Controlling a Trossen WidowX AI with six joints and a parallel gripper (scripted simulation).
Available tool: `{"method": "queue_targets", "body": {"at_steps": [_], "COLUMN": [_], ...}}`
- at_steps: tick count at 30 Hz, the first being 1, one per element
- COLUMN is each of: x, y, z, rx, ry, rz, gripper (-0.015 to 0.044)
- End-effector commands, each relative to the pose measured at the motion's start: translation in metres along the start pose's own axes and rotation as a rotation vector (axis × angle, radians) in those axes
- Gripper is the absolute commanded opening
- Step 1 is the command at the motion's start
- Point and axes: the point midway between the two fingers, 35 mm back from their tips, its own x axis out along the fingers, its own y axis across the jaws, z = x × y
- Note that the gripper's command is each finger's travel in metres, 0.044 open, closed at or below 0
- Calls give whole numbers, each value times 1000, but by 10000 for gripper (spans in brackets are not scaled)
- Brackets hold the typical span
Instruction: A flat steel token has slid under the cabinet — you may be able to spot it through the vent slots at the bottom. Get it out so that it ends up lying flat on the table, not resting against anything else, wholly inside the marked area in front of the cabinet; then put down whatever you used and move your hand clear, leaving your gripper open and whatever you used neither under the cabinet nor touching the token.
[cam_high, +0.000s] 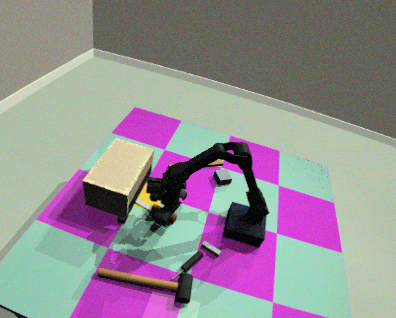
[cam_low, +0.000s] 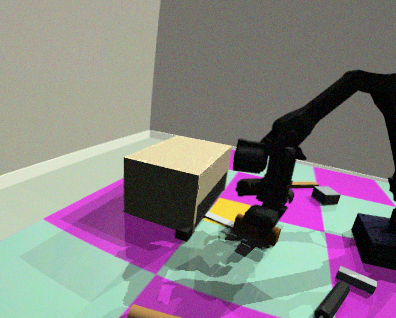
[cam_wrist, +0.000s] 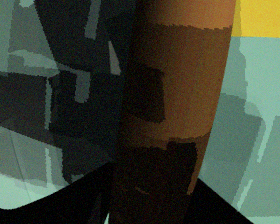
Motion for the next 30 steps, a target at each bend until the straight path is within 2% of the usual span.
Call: {"method": "queue_targets", "body": {"at_steps": [1,30], "x": [1,1], "y": [0,1], "z": [-6,-40], "rx": [4,4], "ry": [1,4], "rz": [-1,-1], "gripper": [0,0]}}
